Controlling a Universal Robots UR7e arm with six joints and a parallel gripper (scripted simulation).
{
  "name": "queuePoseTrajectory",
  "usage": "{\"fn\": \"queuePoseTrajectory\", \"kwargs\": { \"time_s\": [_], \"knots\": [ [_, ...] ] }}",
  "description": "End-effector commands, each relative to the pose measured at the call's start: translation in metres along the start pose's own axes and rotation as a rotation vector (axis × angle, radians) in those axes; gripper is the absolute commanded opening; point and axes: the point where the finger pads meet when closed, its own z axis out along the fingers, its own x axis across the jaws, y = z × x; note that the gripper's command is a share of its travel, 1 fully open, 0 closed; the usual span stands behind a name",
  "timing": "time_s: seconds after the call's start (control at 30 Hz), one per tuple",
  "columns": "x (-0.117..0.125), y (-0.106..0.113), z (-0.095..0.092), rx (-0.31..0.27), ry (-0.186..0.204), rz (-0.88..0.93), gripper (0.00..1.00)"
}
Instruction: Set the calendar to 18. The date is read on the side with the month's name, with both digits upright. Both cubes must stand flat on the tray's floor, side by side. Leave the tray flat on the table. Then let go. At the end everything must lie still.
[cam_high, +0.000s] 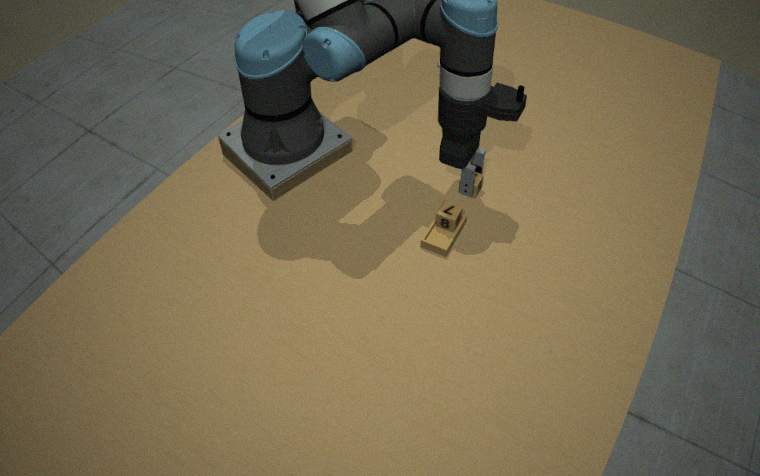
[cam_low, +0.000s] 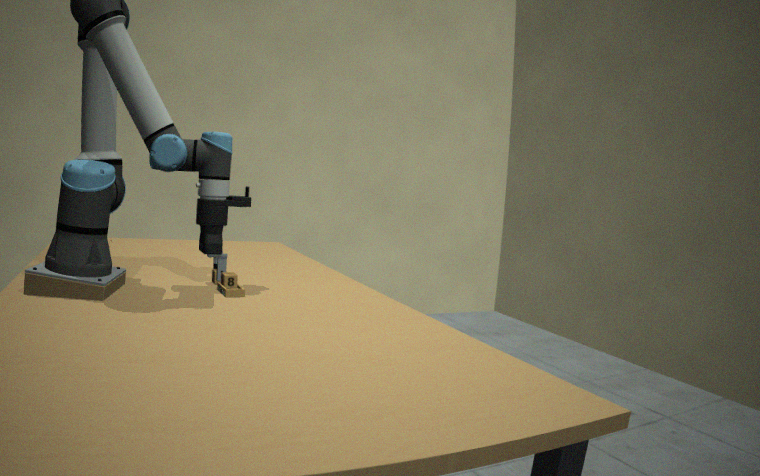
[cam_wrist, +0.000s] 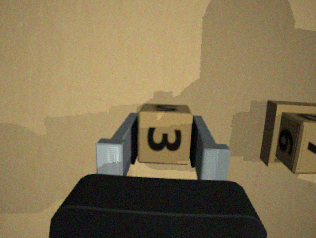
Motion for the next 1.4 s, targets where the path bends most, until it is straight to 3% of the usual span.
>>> {"fn": "queuePoseTrajectory", "kwargs": {
  "time_s": [0.0, 0.57, 0.6, 0.87, 1.0, 1.37],
  "knots": [
    [0.0001, -0.0004, -0.0003, 0.001, 0.000, 0.000, 0.60],
    [0.0001, -0.0004, -0.0003, 0.001, 0.000, 0.000, 0.60],
    [0.0001, -0.0004, -0.0003, 0.001, 0.000, 0.000, 0.66],
    [0.0001, -0.0004, -0.0003, 0.001, 0.000, 0.000, 0.78],
    [0.0001, -0.0004, -0.0003, 0.001, 0.000, 0.000, 0.90],
    [0.0001, -0.0004, -0.0003, 0.001, 0.000, 0.000, 0.90]
  ]
}}
